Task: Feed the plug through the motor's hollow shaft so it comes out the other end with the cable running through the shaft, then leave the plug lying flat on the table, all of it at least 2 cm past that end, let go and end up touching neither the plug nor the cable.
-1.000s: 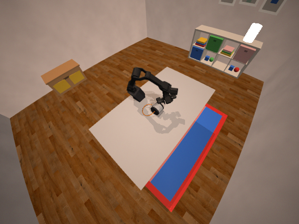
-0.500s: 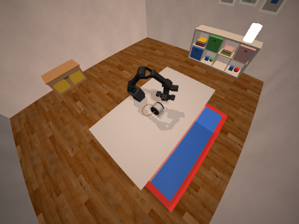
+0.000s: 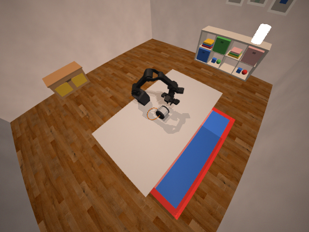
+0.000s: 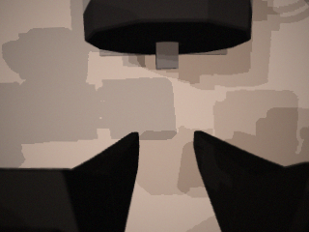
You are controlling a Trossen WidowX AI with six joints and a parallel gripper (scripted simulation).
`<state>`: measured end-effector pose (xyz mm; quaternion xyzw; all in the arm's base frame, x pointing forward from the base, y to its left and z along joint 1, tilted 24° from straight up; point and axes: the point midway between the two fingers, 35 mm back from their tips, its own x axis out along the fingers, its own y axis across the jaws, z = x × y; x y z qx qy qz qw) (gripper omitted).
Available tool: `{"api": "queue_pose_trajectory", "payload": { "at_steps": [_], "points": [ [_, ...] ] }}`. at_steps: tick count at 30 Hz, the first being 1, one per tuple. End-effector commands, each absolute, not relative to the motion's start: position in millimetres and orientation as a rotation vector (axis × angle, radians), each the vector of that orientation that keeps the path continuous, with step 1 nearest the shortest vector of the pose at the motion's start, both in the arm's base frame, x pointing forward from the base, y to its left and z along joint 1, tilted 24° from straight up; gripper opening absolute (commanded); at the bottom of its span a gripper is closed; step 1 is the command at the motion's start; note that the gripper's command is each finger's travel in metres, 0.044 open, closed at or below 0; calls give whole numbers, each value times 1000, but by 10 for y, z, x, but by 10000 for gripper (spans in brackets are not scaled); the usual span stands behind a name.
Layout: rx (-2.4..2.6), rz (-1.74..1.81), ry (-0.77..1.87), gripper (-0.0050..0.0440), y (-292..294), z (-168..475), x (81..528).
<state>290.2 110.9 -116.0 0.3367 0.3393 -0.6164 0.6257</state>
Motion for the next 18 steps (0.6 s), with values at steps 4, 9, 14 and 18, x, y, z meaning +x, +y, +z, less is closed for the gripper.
{"api": "queue_pose_trajectory", "payload": {
  "at_steps": [4,9,14,18],
  "points": [
    [769,-1429,767,160,669,-1122,2889],
    [771,-1443,766,160,701,-1141,2888],
    [770,-1437,767,160,643,-1180,2890],
    [770,-1432,767,160,589,-1215,2890]
  ]
}}
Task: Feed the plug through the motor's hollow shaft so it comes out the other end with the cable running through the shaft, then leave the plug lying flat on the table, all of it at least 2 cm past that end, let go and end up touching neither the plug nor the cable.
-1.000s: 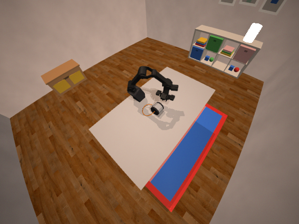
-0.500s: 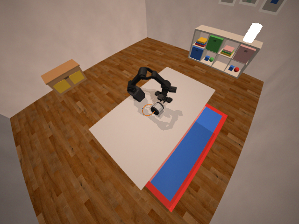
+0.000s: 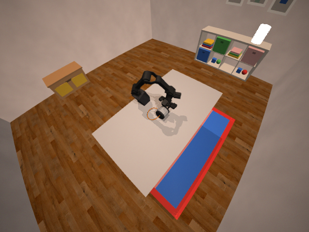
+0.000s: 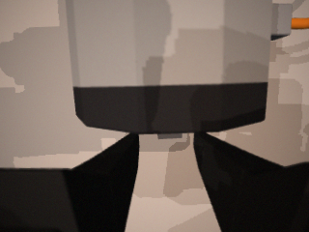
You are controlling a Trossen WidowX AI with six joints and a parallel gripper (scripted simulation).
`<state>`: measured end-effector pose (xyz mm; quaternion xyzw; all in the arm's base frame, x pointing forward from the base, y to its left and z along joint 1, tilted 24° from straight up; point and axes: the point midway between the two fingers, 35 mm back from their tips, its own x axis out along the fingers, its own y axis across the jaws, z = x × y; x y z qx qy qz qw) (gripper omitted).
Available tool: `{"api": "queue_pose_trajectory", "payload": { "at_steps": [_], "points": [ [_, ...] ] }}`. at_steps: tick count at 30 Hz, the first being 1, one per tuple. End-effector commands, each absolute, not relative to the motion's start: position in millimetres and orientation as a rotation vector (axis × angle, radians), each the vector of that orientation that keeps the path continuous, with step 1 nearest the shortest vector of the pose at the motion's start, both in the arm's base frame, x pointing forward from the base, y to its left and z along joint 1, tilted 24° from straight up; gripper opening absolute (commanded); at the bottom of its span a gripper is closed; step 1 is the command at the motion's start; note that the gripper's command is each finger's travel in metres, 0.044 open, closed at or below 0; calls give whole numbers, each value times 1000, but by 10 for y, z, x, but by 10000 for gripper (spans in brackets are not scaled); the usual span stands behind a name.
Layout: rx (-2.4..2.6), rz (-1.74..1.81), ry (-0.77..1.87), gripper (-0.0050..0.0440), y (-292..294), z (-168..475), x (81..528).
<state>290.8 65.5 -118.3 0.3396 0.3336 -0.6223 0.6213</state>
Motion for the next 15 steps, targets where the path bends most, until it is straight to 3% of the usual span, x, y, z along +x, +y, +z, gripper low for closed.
{"api": "queue_pose_trajectory", "payload": {
  "at_steps": [1,9,15],
  "points": [
    [769,-1431,767,160,575,-1223,2890],
    [769,-1429,767,160,555,-1236,2889],
    [778,-1430,767,103,577,-1227,2898]
  ]
}}
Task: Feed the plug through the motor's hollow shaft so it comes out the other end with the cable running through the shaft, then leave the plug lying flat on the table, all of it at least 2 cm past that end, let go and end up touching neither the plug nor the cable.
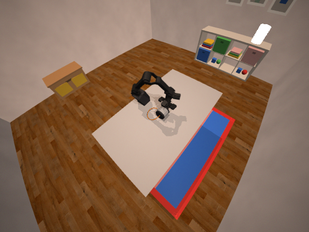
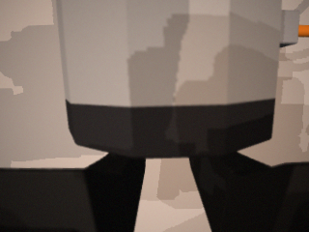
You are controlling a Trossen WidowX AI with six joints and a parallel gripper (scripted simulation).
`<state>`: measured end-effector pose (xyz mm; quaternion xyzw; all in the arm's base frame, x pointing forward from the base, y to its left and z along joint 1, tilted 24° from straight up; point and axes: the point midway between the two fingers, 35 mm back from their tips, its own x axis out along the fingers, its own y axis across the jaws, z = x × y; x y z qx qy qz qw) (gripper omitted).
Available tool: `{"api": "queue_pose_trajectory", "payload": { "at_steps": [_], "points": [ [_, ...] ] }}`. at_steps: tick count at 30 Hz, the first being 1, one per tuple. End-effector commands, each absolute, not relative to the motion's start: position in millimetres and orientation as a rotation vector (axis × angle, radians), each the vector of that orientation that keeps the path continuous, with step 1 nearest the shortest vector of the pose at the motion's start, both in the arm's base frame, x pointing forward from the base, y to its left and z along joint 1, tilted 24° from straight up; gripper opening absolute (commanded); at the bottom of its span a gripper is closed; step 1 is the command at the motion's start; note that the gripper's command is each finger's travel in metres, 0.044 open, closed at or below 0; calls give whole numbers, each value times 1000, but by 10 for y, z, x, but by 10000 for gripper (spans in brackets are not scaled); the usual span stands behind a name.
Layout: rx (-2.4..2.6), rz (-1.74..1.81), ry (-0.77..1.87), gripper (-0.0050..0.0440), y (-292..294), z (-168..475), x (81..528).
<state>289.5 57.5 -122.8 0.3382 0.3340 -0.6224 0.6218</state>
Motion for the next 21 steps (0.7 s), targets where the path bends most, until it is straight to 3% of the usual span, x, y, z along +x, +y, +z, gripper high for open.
{"api": "queue_pose_trajectory", "payload": {
  "at_steps": [1,12,14,21],
  "points": [
    [778,-1430,767,96,577,-1227,2898],
    [778,-1430,767,36,577,-1227,2898],
    [777,-1430,767,0,595,-1234,2899],
    [773,-1429,768,0,790,-1319,2903]
  ]
}}
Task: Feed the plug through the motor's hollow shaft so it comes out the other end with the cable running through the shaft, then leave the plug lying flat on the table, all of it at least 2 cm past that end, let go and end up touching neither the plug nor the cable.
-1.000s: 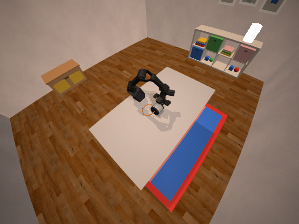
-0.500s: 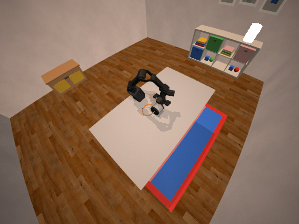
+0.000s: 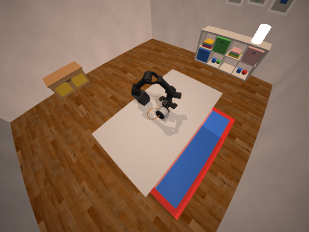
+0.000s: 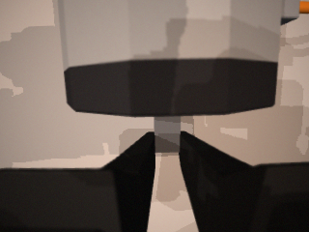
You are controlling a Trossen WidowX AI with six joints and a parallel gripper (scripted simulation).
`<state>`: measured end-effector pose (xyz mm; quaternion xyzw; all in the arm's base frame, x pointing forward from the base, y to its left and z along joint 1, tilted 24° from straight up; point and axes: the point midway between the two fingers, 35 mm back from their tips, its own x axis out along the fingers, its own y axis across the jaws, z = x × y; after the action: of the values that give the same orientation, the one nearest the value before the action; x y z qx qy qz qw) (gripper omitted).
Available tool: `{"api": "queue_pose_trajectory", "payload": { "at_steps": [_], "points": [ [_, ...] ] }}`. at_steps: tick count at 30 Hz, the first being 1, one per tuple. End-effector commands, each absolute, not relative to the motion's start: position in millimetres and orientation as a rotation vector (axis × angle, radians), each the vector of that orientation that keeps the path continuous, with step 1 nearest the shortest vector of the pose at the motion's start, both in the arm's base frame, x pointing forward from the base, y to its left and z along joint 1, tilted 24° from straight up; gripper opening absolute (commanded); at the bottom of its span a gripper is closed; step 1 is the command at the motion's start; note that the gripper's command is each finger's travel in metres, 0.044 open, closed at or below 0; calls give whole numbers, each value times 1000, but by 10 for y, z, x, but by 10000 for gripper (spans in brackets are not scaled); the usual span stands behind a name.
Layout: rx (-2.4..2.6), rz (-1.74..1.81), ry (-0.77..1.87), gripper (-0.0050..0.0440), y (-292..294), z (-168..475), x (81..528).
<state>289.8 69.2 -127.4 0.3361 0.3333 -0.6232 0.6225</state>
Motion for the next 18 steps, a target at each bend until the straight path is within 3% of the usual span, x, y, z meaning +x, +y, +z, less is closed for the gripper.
{"api": "queue_pose_trajectory", "payload": {
  "at_steps": [1,18],
  "points": [
    [773,-1429,768,0,790,-1319,2903],
    [770,-1423,766,0,884,-1457,2912]
  ]
}}
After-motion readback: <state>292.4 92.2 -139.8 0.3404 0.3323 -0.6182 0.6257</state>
